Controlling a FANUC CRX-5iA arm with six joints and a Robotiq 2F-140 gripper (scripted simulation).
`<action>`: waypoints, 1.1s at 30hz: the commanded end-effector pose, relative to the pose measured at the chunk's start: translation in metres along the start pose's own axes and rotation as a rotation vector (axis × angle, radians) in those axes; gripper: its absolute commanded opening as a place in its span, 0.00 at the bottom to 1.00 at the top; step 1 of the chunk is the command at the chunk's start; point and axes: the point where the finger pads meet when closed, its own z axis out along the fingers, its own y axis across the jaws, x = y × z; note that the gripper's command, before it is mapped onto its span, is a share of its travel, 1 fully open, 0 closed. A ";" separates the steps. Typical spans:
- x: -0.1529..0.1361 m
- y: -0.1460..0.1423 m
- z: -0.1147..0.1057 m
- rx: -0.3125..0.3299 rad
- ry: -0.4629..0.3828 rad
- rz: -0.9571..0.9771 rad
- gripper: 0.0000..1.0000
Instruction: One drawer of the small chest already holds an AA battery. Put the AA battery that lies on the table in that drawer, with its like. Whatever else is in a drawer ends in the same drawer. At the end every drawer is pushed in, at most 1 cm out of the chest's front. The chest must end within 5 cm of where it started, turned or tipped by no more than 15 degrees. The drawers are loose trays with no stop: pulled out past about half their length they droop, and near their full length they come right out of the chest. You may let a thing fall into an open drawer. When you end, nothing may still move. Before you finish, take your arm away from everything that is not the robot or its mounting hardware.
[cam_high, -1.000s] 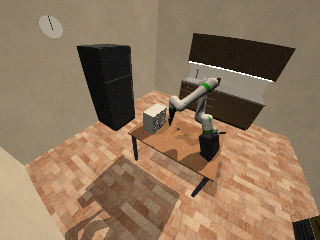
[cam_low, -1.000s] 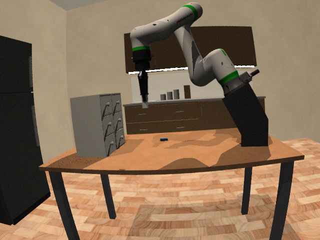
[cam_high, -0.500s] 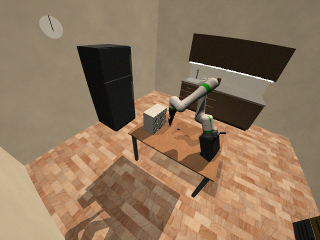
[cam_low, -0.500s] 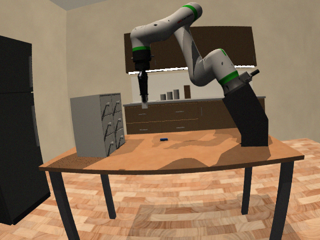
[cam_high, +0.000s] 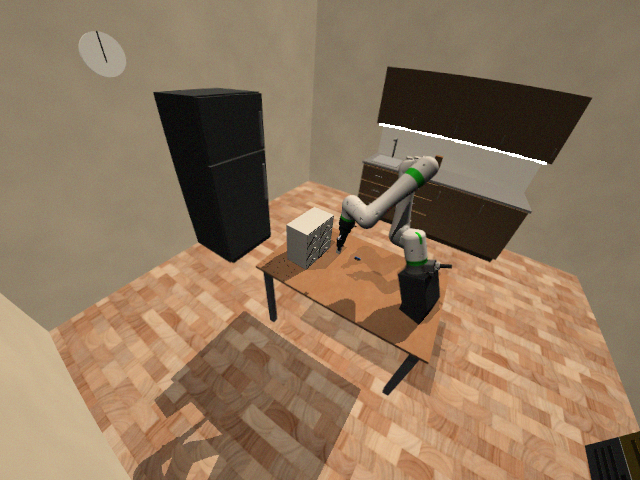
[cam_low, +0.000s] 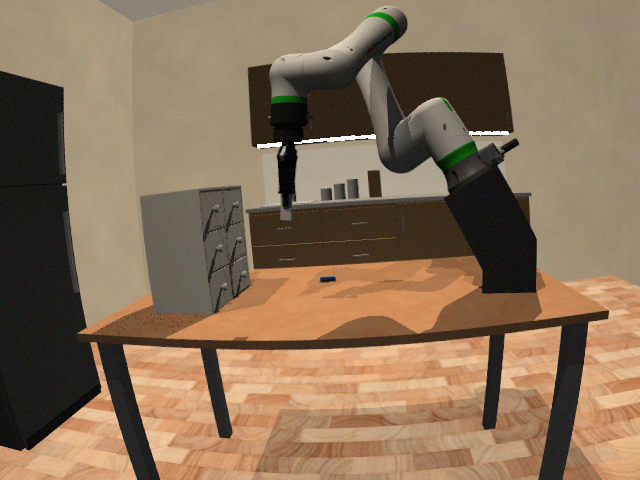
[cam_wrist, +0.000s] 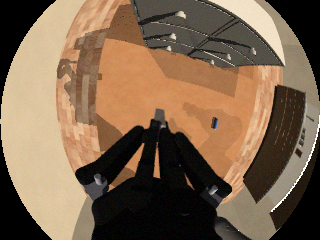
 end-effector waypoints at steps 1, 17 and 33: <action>0.003 -0.001 0.004 0.001 0.041 0.000 0.00; 0.018 0.000 0.021 0.001 0.236 0.000 0.00; 0.029 -0.001 0.035 0.001 0.389 0.000 0.00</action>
